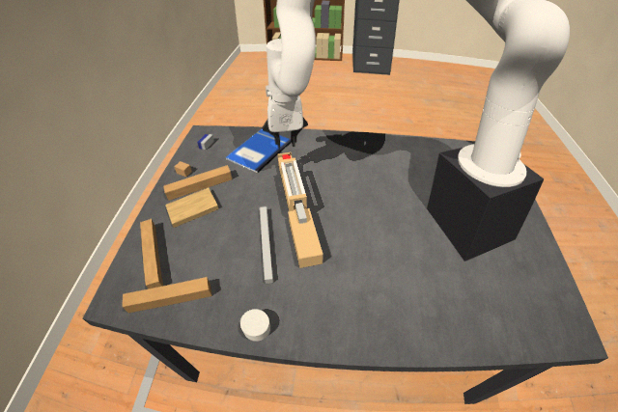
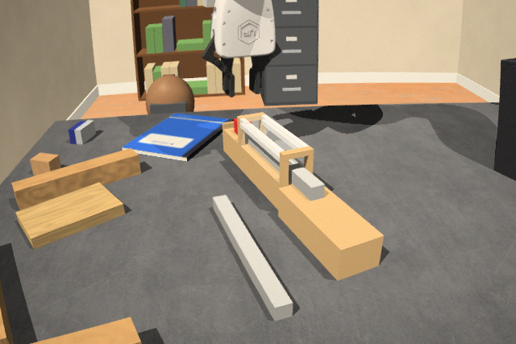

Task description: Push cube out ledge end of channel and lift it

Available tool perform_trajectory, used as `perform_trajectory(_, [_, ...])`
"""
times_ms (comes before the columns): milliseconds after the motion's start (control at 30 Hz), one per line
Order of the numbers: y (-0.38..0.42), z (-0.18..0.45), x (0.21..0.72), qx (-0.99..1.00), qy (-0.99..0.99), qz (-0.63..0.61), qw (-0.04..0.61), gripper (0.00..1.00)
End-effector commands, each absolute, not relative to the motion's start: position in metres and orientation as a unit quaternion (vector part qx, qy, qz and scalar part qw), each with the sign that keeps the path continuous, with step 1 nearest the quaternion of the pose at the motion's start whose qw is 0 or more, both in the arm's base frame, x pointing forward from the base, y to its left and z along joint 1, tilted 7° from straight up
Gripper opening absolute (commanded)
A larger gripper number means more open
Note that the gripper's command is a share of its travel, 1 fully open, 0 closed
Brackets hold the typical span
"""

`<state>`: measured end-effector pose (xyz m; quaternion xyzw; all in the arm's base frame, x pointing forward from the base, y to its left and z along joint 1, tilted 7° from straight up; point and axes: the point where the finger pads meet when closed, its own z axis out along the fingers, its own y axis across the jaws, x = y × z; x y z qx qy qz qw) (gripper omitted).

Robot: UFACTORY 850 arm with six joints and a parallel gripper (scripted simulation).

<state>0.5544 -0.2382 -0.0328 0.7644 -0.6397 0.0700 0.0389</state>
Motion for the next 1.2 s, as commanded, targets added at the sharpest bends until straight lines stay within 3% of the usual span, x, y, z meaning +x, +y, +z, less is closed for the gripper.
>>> perform_trajectory(0, [-0.239, -0.032, 0.556, 0.766, -0.64, 0.048, 0.033, 0.44])
perform_trajectory(1167, [-0.247, -0.101, 0.558, 0.766, -0.64, 0.048, 0.033, 0.44])
